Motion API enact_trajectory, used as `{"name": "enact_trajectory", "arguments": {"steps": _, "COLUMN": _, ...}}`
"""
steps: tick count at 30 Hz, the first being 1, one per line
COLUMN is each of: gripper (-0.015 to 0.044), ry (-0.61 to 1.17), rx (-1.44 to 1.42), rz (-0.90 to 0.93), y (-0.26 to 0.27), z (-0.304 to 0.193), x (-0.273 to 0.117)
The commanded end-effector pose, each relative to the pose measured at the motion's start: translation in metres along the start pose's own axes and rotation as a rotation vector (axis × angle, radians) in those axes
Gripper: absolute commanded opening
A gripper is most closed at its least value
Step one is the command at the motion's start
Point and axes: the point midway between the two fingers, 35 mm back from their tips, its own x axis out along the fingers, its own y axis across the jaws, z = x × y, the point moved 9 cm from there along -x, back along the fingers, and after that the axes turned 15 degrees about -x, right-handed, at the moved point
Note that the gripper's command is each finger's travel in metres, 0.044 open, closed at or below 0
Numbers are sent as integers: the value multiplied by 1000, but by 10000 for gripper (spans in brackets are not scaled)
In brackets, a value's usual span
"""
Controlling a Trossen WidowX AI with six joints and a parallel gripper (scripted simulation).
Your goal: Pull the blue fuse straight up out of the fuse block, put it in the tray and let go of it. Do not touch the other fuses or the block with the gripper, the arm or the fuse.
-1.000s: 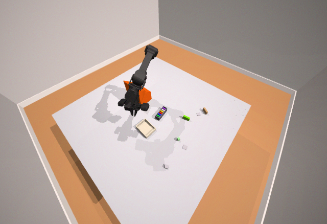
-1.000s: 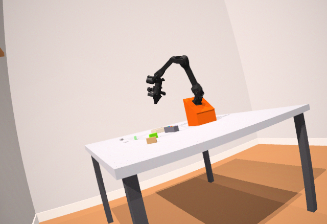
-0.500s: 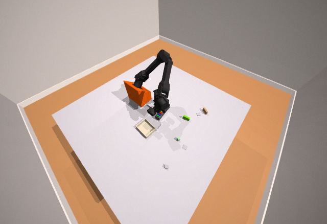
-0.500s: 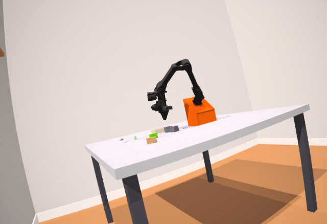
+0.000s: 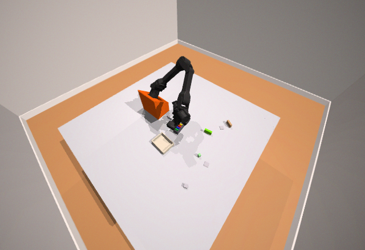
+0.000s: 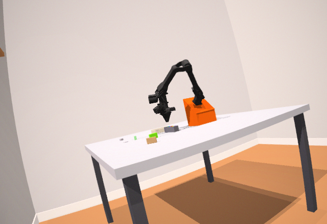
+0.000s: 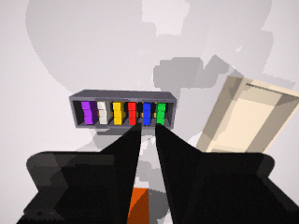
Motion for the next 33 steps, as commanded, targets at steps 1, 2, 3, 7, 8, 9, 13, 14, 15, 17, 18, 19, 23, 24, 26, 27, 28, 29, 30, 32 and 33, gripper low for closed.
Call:
{"name": "enact_trajectory", "arguments": {"steps": 1, "gripper": 65, "ry": 3, "rx": -2, "rz": 9, "y": 1, "z": -1, "x": 6}}
{"name": "enact_trajectory", "arguments": {"steps": 2, "gripper": 65, "ry": 3, "rx": -2, "rz": 9, "y": 1, "z": -1, "x": 7}}
{"name": "enact_trajectory", "arguments": {"steps": 3, "gripper": 65, "ry": 3, "rx": -2, "rz": 9, "y": 1, "z": -1, "x": 8}}
{"name": "enact_trajectory", "arguments": {"steps": 7, "gripper": 65, "ry": 3, "rx": -2, "rz": 10, "y": 1, "z": -1, "x": 12}}
{"name": "enact_trajectory", "arguments": {"steps": 8, "gripper": 65, "ry": 3, "rx": -2, "rz": 10, "y": 1, "z": -1, "x": 13}}
{"name": "enact_trajectory", "arguments": {"steps": 9, "gripper": 65, "ry": 3, "rx": -2, "rz": 10, "y": 1, "z": -1, "x": 14}}
{"name": "enact_trajectory", "arguments": {"steps": 13, "gripper": 65, "ry": 3, "rx": -2, "rz": 10, "y": 1, "z": -1, "x": 18}}
{"name": "enact_trajectory", "arguments": {"steps": 14, "gripper": 65, "ry": 3, "rx": -2, "rz": 10, "y": 1, "z": -1, "x": 19}}
{"name": "enact_trajectory", "arguments": {"steps": 15, "gripper": 65, "ry": 3, "rx": -2, "rz": 10, "y": 1, "z": -1, "x": 20}}
{"name": "enact_trajectory", "arguments": {"steps": 17, "gripper": 65, "ry": 2, "rx": -2, "rz": 10, "y": 0, "z": -1, "x": 22}}
{"name": "enact_trajectory", "arguments": {"steps": 18, "gripper": 65, "ry": 2, "rx": -2, "rz": 10, "y": 0, "z": -1, "x": 23}}
{"name": "enact_trajectory", "arguments": {"steps": 19, "gripper": 65, "ry": 2, "rx": -2, "rz": 10, "y": 0, "z": -1, "x": 24}}
{"name": "enact_trajectory", "arguments": {"steps": 23, "gripper": 65, "ry": 2, "rx": -2, "rz": 11, "y": 1, "z": -2, "x": 27}}
{"name": "enact_trajectory", "arguments": {"steps": 24, "gripper": 65, "ry": 2, "rx": -2, "rz": 11, "y": 1, "z": -2, "x": 28}}
{"name": "enact_trajectory", "arguments": {"steps": 26, "gripper": 65, "ry": 2, "rx": -2, "rz": 11, "y": 1, "z": -2, "x": 30}}
{"name": "enact_trajectory", "arguments": {"steps": 27, "gripper": 65, "ry": 2, "rx": -2, "rz": 11, "y": 1, "z": -2, "x": 31}}
{"name": "enact_trajectory", "arguments": {"steps": 28, "gripper": 65, "ry": 2, "rx": -2, "rz": 11, "y": 1, "z": -2, "x": 31}}
{"name": "enact_trajectory", "arguments": {"steps": 29, "gripper": 65, "ry": 2, "rx": -2, "rz": 11, "y": 1, "z": -2, "x": 31}}
{"name": "enact_trajectory", "arguments": {"steps": 30, "gripper": 65, "ry": 2, "rx": -2, "rz": 11, "y": 1, "z": -2, "x": 31}}
{"name": "enact_trajectory", "arguments": {"steps": 32, "gripper": 65, "ry": 2, "rx": -2, "rz": 11, "y": 1, "z": -2, "x": 31}}
{"name": "enact_trajectory", "arguments": {"steps": 33, "gripper": 65, "ry": 2, "rx": -2, "rz": 11, "y": 1, "z": -2, "x": 31}}
